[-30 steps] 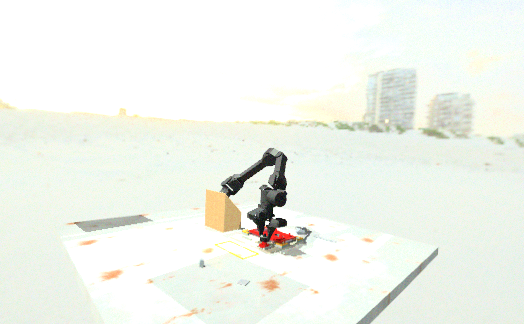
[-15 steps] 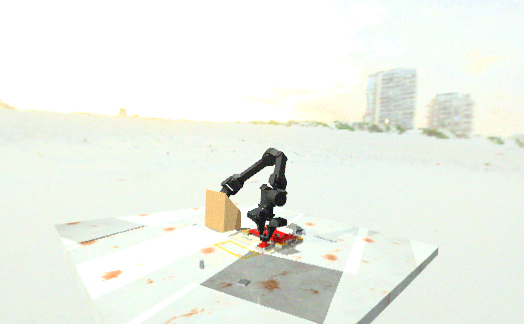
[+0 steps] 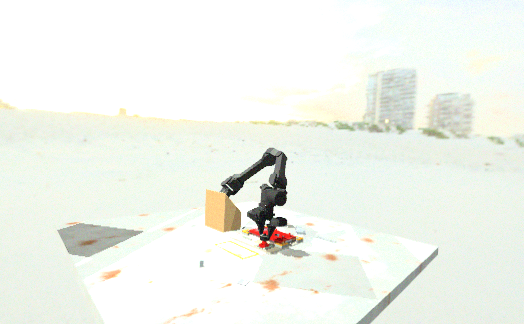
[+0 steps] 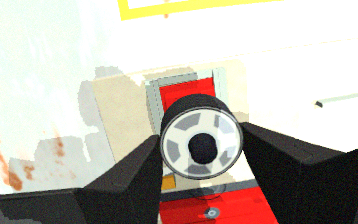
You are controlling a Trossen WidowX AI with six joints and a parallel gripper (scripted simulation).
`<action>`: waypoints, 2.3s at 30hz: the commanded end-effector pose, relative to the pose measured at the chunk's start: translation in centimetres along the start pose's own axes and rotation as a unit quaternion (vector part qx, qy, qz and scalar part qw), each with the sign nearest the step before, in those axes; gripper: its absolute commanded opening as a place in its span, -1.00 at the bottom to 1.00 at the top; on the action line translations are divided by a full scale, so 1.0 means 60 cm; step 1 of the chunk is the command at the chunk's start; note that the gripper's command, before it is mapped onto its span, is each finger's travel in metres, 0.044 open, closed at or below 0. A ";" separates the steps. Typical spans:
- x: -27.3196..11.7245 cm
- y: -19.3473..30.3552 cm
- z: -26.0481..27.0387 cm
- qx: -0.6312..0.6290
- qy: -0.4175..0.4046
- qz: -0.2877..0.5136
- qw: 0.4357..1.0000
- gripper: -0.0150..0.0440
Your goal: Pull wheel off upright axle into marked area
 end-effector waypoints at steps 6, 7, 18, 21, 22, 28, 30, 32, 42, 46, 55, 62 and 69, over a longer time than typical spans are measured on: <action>-0.014 -0.002 -0.001 0.004 -0.004 0.001 1.000 -0.49; -0.015 -0.002 -0.001 0.004 -0.004 0.001 1.000 -0.49; -0.021 -0.003 -0.002 0.004 -0.005 0.001 1.000 -0.49; -0.023 -0.003 -0.002 0.004 -0.005 0.001 1.000 -0.49; -0.023 -0.003 -0.002 0.004 -0.005 0.001 1.000 -0.49; -0.027 -0.003 -0.002 0.004 -0.005 0.001 1.000 -0.49; -0.028 -0.003 -0.002 0.004 -0.005 0.001 1.000 -0.49; -0.029 -0.003 -0.002 0.004 -0.005 0.001 1.000 -0.49; -0.034 -0.003 -0.002 0.005 -0.006 0.002 1.000 -0.49; -0.036 -0.003 -0.002 0.005 -0.006 0.002 1.000 -0.49; -0.041 -0.003 -0.003 0.005 -0.006 0.002 1.000 -0.49; -0.045 -0.003 -0.003 0.005 -0.007 0.002 1.000 -0.49; -0.049 -0.003 -0.003 0.005 -0.007 0.002 1.000 -0.49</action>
Point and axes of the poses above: the point midway between the two fingers, 35 mm back from their tips, its own x axis out along the fingers, its own z axis across the jaws, y = z × x, the point moved 10 cm from there along -x, back along the fingers, and after that the axes turned 11 degrees about x, right-handed, at the moved point
